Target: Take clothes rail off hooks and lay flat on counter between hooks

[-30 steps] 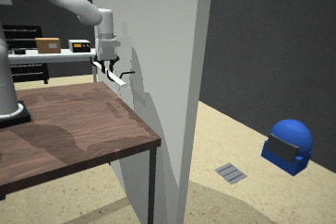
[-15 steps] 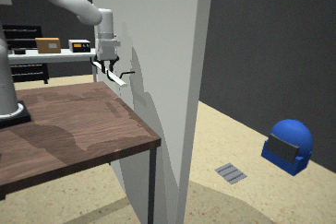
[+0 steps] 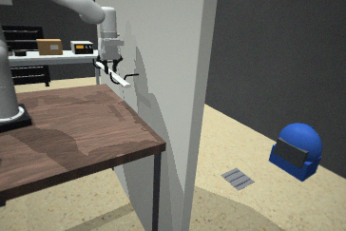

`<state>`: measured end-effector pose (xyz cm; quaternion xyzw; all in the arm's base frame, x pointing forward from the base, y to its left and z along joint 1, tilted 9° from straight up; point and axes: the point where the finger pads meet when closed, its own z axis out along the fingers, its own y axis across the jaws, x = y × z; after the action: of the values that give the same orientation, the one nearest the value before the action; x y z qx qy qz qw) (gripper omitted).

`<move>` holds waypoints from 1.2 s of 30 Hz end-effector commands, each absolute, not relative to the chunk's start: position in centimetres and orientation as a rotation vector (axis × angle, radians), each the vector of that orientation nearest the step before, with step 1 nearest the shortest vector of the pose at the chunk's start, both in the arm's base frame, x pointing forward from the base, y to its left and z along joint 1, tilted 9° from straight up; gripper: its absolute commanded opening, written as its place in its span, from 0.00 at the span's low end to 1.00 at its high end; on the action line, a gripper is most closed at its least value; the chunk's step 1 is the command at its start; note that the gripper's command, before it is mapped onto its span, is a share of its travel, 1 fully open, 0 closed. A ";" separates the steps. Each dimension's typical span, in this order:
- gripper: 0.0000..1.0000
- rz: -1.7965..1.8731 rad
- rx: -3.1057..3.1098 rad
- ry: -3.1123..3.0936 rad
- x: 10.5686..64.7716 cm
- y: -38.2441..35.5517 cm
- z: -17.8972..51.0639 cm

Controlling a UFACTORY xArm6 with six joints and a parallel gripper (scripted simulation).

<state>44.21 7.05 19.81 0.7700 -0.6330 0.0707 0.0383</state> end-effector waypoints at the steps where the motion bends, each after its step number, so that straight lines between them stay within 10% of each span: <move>1: 0.00 0.222 2.364 -1.944 44.3 7.1 20.1; 36: 0.00 0.222 2.364 -1.944 44.2 7.4 22.2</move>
<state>44.08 7.36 21.85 0.7700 -0.6330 0.0707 0.0383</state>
